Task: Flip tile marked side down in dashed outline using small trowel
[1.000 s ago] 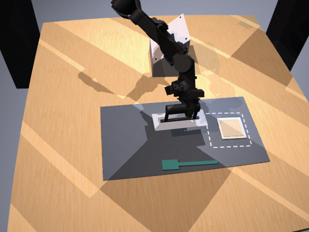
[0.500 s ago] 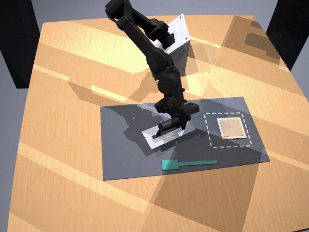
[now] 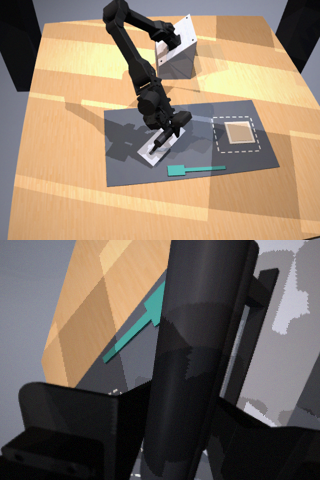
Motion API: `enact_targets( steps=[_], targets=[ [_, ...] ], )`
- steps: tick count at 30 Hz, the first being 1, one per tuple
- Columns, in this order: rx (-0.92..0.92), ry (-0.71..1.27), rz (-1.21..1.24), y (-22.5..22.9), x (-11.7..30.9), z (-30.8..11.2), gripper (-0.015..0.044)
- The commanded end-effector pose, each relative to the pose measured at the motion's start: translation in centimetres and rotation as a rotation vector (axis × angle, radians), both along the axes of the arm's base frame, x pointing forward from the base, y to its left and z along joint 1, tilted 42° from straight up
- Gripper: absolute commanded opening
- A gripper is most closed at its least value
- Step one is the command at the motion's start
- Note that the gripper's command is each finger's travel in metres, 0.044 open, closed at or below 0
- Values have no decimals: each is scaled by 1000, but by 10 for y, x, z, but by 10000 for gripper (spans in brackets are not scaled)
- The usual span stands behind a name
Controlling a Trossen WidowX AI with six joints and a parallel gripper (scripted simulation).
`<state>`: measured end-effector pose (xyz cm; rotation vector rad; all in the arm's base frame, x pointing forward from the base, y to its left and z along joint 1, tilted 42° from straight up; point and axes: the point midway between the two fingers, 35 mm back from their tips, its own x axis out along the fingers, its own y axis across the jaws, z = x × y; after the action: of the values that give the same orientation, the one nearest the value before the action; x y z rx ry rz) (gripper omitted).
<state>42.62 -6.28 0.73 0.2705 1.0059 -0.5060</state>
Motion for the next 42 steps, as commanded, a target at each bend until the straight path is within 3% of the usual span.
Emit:
enact_targets(
  steps=[1,26,42],
  targets=[
    [21,62,80,-12,0,15,0],
    [260,294,457,-75,-57,92,0],
    [261,294,459,-83,-56,86,0]
  ],
)
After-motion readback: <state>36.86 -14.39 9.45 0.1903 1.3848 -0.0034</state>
